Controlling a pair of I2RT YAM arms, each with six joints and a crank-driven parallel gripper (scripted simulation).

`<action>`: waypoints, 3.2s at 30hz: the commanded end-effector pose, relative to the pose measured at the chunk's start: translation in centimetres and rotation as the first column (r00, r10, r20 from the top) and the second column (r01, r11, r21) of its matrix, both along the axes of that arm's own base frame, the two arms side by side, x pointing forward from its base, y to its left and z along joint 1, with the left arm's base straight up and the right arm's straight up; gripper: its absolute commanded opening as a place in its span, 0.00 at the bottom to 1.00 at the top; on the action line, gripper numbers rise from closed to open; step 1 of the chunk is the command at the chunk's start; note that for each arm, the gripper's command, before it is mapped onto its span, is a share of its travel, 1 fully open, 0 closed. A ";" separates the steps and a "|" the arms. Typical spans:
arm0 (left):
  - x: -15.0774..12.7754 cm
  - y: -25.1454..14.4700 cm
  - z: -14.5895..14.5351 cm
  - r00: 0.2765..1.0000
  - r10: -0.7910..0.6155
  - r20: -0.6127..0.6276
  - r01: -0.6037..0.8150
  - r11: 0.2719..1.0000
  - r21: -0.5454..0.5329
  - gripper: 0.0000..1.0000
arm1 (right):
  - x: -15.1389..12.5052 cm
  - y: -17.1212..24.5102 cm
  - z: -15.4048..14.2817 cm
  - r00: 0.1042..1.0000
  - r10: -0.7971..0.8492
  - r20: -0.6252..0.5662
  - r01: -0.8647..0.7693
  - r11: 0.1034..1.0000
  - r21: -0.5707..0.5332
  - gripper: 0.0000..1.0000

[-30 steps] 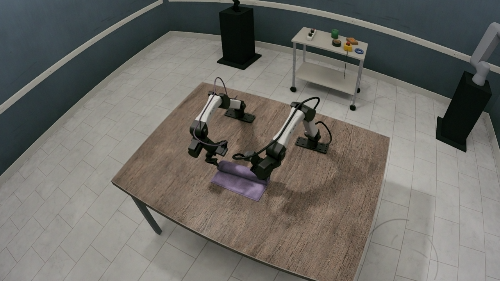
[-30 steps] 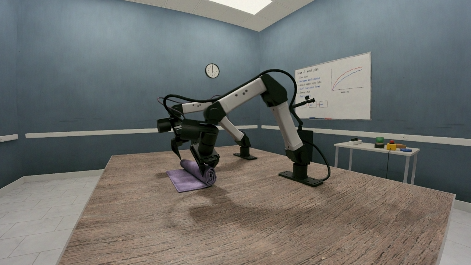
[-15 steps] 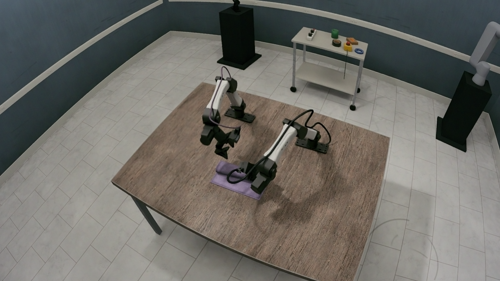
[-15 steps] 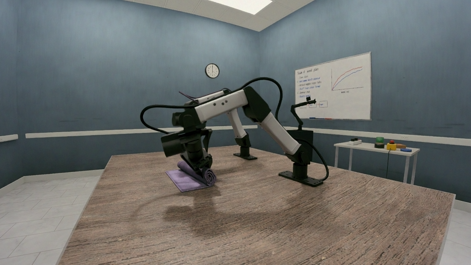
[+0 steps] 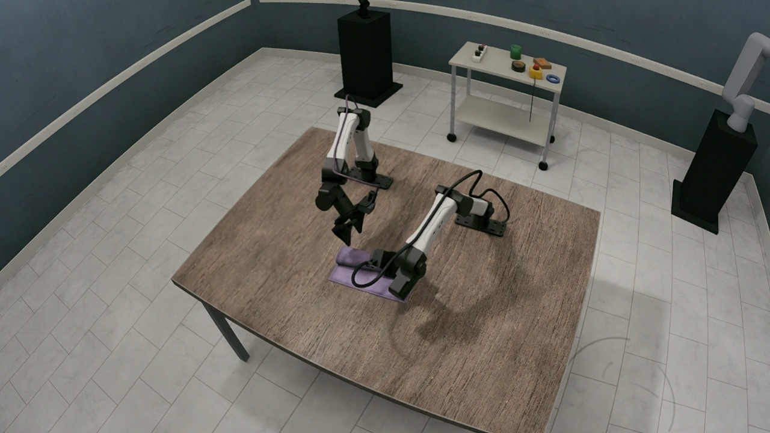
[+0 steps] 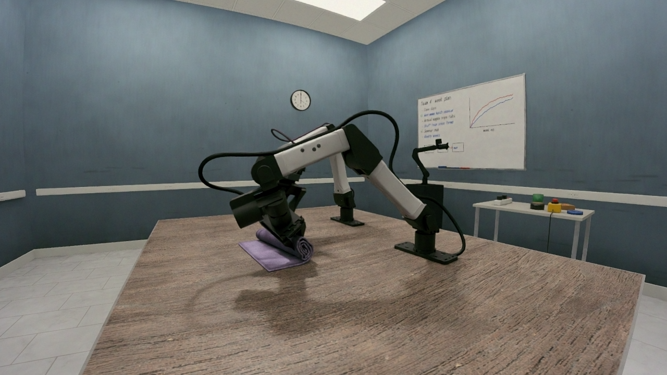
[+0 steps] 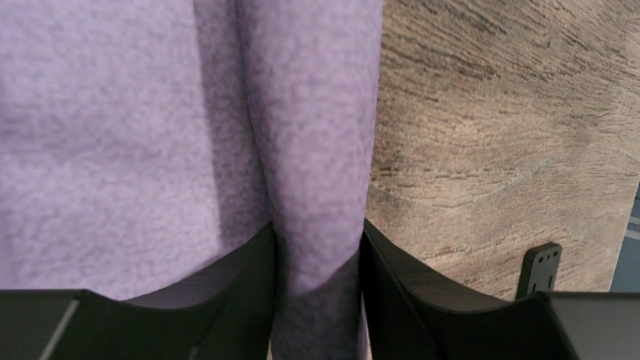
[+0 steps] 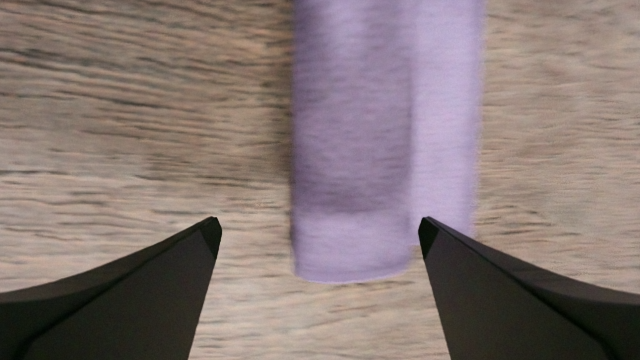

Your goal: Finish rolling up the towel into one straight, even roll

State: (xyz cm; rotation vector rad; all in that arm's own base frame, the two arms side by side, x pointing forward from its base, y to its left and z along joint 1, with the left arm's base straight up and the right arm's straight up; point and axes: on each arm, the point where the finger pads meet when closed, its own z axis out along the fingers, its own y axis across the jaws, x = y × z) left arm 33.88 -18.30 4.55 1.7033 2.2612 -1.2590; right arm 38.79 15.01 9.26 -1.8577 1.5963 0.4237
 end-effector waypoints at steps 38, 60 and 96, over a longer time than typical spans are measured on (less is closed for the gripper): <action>0.2 -0.2 -0.2 0.998 -0.035 -0.055 0.033 0.999 -0.027 0.36 | 5.1 0.1 -6.0 0.995 0.045 0.086 -0.046 0.999 0.006 0.89; 0.2 -0.2 -0.2 0.998 -0.035 -0.055 0.033 0.999 -0.027 0.36 | 5.1 0.1 -6.0 0.995 0.045 0.086 -0.046 0.999 0.006 0.43; 0.4 0.1 1.3 0.998 -0.035 -0.055 0.033 0.999 -0.027 0.85 | 5.1 0.1 -6.0 0.996 0.045 0.076 -0.046 0.999 0.005 0.36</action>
